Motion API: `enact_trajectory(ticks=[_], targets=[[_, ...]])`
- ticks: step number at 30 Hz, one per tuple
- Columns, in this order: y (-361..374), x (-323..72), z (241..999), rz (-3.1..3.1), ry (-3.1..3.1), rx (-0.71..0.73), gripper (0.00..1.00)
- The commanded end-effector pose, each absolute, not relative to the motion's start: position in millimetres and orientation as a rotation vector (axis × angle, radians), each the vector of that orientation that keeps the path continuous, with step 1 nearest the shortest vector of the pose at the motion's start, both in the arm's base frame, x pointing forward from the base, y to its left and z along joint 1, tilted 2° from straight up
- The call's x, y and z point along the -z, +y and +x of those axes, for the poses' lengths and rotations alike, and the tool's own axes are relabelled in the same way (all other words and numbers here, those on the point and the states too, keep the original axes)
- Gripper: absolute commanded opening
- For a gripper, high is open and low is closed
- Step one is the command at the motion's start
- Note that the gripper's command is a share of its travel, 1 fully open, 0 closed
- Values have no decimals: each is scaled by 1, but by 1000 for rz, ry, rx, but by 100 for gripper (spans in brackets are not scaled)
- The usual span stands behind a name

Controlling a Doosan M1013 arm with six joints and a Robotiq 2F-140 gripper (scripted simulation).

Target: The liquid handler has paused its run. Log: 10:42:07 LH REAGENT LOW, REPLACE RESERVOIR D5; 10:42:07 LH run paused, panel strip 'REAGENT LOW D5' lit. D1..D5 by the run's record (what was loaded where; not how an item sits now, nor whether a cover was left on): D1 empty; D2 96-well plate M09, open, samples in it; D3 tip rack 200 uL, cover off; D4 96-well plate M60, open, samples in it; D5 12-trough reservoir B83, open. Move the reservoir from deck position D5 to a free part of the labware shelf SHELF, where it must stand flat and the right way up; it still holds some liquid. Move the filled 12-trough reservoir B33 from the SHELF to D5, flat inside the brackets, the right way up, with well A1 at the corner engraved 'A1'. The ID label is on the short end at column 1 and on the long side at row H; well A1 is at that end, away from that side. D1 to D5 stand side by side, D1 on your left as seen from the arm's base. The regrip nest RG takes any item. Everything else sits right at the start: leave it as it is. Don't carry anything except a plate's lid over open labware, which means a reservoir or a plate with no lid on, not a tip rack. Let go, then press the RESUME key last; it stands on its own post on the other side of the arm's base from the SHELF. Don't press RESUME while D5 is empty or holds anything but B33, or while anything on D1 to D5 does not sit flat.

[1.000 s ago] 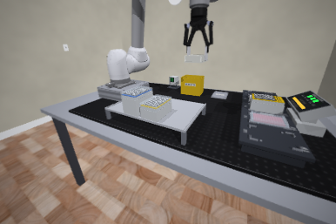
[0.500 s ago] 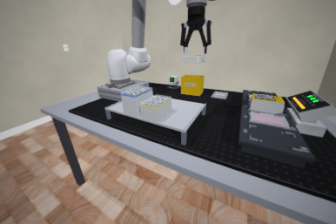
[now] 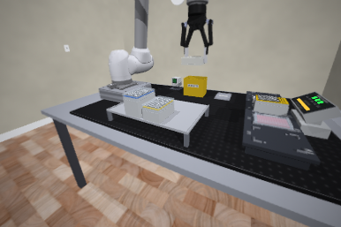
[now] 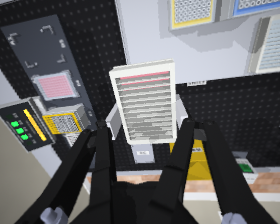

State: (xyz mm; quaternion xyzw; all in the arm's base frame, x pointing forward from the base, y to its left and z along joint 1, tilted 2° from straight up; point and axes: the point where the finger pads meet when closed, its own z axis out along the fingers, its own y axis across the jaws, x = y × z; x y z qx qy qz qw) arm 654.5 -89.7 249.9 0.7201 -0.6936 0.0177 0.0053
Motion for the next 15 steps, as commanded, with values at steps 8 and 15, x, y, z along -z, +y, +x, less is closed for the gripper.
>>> enact_trajectory(ticks=[8,15], targets=[[-117,-252,660,2248,-2188,-60,0],[-124,-253,660,2248,-2188,-60,0]])
